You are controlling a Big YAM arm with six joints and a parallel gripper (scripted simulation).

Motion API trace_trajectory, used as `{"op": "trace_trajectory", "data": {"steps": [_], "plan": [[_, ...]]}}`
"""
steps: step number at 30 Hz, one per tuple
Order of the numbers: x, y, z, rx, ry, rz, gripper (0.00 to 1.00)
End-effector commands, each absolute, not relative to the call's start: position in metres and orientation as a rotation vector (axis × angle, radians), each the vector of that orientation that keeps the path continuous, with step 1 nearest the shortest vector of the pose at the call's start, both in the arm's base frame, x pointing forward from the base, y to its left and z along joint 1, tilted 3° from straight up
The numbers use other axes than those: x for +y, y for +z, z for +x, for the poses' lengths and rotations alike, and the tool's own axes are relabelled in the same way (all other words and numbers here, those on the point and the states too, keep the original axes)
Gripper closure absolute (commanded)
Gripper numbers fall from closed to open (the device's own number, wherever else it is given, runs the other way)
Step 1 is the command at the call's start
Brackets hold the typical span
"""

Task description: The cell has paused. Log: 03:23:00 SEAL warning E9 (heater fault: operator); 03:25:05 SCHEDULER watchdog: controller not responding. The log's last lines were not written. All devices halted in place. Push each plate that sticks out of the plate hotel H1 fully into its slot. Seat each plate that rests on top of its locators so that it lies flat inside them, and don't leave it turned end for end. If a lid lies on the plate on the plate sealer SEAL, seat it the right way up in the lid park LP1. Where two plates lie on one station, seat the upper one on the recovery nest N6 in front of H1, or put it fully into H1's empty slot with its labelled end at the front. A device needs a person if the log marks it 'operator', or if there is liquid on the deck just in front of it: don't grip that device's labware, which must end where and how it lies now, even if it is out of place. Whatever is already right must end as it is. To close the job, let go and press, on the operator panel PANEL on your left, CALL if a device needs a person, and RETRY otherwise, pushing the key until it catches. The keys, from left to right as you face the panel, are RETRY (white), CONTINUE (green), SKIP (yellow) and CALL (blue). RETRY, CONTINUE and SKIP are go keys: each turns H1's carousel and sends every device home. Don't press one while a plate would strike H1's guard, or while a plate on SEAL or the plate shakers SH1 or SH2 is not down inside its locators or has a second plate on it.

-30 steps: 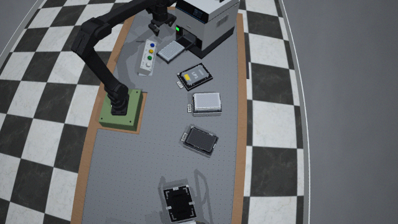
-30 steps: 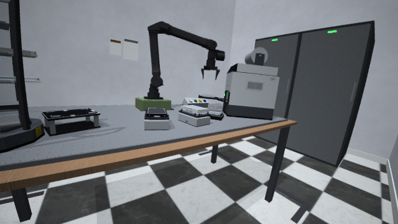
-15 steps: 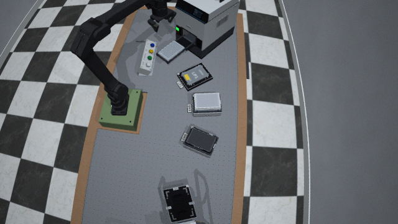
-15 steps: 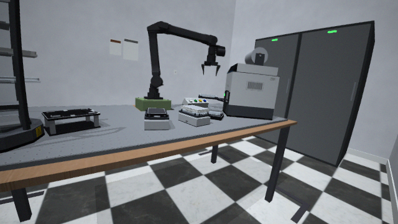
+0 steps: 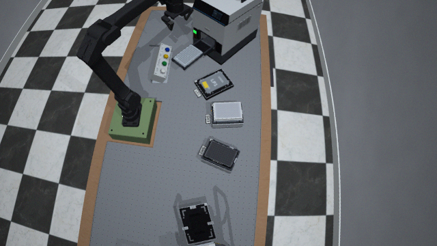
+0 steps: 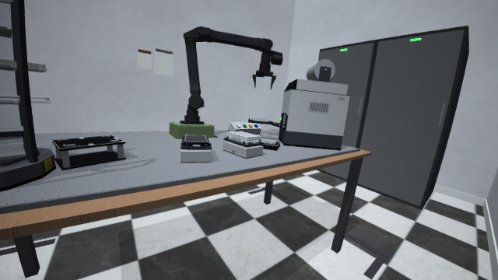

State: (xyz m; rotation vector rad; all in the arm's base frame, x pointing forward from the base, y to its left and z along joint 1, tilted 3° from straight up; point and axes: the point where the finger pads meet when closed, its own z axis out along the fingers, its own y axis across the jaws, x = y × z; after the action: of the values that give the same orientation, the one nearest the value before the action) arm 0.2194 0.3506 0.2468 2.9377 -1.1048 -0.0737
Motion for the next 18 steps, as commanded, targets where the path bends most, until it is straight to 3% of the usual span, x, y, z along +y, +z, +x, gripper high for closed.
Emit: {"op": "trace_trajectory", "data": {"steps": [1, 18], "plan": [[0.355, 0.288, 0.23, -1.127, -0.056, 2.997, 0.0], [0.353, 0.298, 0.228, -1.12, -0.065, 2.972, 0.0]]}}
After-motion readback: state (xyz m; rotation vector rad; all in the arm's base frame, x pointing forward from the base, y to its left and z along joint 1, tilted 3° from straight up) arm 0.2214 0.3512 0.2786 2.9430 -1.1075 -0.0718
